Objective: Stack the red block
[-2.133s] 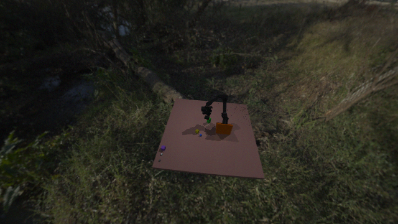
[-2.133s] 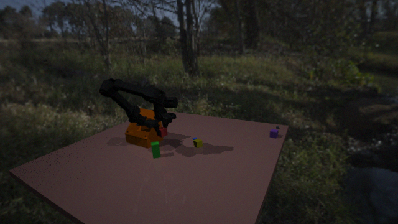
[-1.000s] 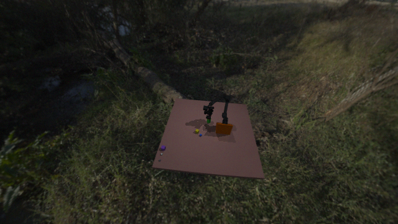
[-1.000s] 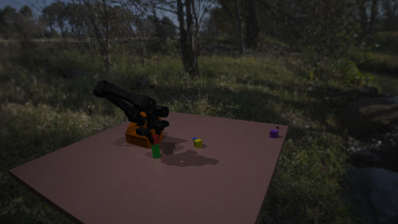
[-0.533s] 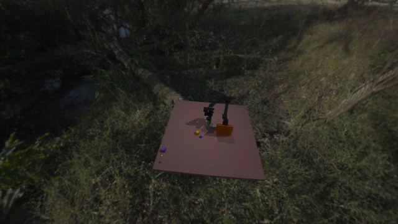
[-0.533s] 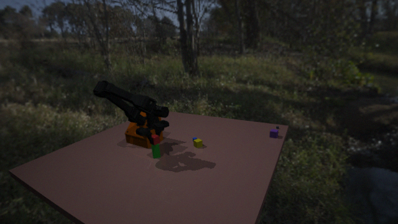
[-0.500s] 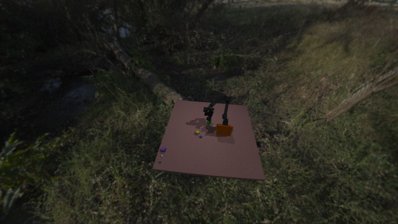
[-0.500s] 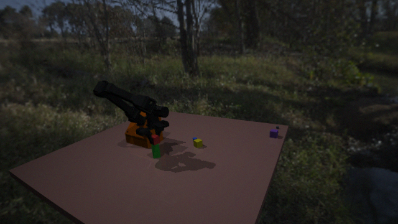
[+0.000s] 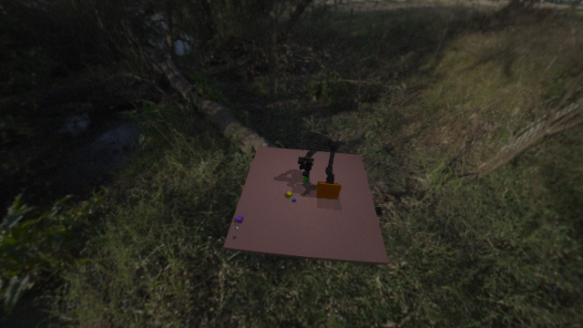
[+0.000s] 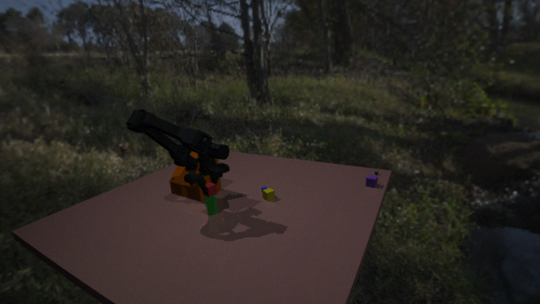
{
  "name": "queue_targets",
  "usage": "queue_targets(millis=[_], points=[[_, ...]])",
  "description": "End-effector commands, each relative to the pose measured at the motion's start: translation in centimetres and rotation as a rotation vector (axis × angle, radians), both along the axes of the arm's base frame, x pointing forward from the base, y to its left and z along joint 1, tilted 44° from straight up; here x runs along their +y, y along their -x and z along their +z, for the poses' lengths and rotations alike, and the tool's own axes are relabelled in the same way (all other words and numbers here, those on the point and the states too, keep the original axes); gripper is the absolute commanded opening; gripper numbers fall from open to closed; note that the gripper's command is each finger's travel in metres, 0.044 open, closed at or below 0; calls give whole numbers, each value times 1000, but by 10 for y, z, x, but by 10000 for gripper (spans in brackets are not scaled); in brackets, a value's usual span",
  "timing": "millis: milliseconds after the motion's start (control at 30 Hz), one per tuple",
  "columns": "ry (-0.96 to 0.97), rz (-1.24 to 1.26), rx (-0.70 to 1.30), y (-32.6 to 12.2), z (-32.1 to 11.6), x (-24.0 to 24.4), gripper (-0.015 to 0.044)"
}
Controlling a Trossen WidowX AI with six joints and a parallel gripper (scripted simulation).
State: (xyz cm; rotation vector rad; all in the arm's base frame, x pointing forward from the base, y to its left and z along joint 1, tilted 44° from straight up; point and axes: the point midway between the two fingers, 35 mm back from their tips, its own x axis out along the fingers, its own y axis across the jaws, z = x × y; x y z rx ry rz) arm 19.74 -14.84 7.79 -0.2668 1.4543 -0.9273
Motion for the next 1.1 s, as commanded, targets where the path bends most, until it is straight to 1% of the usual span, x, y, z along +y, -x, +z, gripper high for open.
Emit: queue_targets(millis=[0, 300, 1067], points=[[0, 1, -1, 0, 0, 0, 210], [0, 1, -1, 0, 0, 0, 440], [0, 1, -1, 0, 0, 0, 440]])
